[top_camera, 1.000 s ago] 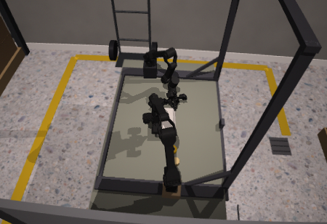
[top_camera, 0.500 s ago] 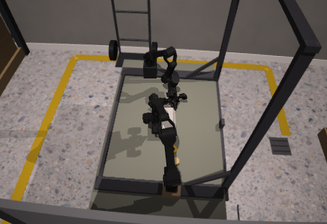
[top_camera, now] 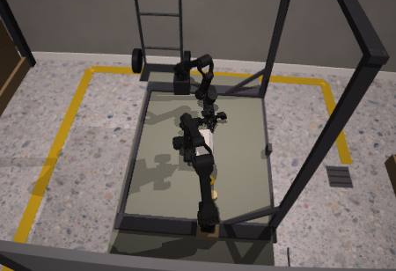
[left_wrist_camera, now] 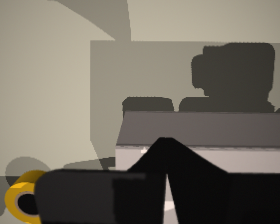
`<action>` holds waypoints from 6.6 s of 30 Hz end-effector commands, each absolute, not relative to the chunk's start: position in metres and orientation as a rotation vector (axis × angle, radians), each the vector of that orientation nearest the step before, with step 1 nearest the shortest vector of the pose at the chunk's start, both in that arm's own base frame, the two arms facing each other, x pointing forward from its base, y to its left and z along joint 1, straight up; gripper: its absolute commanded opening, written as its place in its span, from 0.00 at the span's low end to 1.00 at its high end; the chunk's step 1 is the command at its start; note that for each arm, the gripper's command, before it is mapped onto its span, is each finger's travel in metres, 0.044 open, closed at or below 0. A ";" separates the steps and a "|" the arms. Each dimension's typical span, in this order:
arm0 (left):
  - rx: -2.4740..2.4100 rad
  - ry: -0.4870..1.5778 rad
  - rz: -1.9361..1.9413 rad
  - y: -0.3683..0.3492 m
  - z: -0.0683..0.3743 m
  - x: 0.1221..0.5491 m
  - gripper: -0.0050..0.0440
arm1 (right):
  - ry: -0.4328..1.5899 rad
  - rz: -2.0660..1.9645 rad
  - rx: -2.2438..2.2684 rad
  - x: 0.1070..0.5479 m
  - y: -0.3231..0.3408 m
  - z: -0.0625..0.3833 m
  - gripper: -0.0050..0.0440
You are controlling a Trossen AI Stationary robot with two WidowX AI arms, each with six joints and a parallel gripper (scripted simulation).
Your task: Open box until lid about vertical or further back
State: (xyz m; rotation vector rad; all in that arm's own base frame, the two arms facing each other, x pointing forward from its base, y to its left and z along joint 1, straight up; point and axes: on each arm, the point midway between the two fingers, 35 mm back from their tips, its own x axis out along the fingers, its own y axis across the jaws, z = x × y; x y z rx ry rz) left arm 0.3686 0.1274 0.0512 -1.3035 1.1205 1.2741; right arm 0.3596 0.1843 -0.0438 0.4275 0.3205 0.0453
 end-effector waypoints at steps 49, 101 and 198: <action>-1.303 1.124 1.278 0.128 0.046 0.369 0.00 | 0.297 0.063 0.448 0.361 0.188 -0.012 0.12; -1.303 1.124 1.278 0.128 0.046 0.369 0.00 | 0.296 0.062 0.443 0.361 0.180 0.007 0.12; -1.303 1.124 1.278 0.128 0.046 0.369 0.00 | 0.304 0.065 0.503 0.356 0.162 0.032 0.12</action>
